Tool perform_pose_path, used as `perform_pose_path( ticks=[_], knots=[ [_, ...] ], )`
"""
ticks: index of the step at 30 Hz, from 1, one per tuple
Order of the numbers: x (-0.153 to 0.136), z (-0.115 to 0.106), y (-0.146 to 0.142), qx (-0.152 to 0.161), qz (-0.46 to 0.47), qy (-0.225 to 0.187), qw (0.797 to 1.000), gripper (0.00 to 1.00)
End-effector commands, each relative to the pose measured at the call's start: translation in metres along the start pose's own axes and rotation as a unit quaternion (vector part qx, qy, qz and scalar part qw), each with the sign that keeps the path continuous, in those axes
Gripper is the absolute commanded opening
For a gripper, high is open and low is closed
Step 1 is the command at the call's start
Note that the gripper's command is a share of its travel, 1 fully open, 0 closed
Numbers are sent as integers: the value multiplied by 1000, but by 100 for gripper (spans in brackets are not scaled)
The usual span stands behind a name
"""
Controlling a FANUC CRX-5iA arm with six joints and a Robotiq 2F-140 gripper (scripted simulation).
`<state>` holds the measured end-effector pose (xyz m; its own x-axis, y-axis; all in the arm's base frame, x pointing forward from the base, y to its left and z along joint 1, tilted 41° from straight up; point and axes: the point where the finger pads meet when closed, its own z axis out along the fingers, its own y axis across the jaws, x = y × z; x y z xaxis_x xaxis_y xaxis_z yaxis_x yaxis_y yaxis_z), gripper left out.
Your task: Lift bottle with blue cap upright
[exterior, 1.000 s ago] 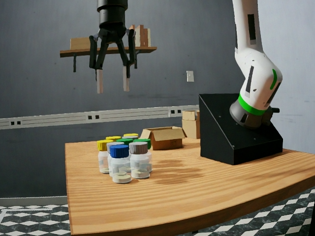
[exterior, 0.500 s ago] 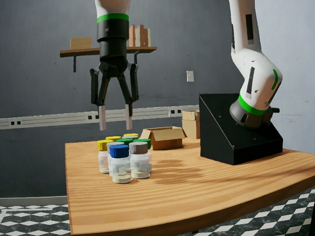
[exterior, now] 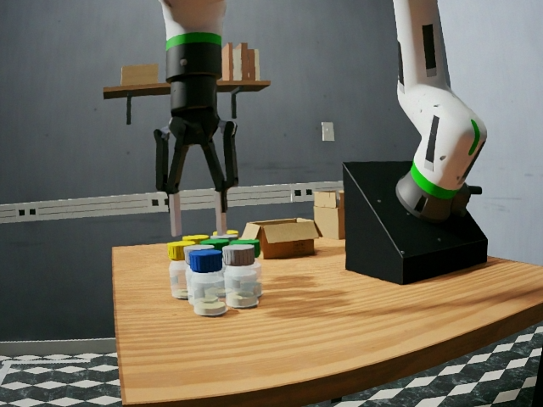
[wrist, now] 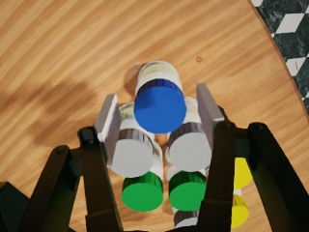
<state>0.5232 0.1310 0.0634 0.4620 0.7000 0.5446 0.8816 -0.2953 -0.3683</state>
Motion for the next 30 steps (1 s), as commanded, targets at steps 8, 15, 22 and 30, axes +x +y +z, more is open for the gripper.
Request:
perform_pose_path(
  ticks=[8, 15, 22, 30],
  knots=[
    [0, 10, 1, -1, 0, 0, 1000, 51],
    [0, 45, 1, -1, 0, 0, 1000, 51],
    [0, 50, 1, -1, 0, 0, 1000, 51],
    [0, 84, 1, -1, 0, 0, 1000, 51]
  ],
)
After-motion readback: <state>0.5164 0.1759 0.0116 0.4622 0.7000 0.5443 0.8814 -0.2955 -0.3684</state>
